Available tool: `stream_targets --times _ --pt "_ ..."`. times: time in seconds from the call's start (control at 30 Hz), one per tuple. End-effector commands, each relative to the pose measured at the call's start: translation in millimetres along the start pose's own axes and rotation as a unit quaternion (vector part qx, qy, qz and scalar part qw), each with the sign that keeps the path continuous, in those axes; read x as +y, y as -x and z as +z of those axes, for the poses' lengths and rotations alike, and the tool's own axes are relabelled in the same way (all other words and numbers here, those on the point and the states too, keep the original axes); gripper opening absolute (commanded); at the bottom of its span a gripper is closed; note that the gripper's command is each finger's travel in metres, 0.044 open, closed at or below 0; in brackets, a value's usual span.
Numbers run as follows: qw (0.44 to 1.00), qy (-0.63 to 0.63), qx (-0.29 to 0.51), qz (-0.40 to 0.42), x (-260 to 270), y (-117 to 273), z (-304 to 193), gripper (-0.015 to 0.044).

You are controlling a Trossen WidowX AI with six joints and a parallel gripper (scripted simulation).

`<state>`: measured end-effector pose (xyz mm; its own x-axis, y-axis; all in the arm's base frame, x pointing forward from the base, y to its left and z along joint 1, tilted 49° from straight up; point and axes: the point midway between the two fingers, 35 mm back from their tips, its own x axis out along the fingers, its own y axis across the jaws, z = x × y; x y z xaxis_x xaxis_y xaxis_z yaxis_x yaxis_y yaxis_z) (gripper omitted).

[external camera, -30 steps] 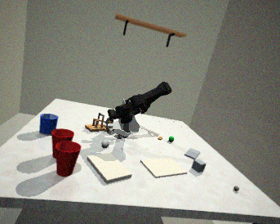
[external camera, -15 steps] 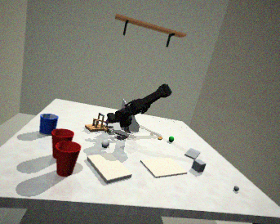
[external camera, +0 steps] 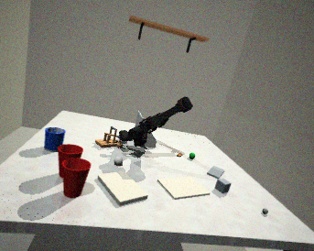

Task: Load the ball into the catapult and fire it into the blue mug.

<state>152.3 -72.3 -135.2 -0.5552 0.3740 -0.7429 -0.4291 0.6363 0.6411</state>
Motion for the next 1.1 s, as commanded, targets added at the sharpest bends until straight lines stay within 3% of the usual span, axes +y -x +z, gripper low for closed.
stream_targets --times 0.0,0.33,0.6,0.7,1.07 --pt "1.000 -0.002 0.000 0.004 2.3 -6.2 3.3 0.0000" --pt "1.000 -0.001 0.000 0.005 4.1 -20.7 18.1 0.0000" --pt "1.000 0.001 0.001 -0.002 0.0 99.2 -20.7 0.0000" --pt "1.000 0.001 0.001 -0.002 2.2 109.8 -26.0 0.0000" --pt "0.986 -0.147 -0.058 -0.042 -53.8 113.4 -23.3 0.0289"
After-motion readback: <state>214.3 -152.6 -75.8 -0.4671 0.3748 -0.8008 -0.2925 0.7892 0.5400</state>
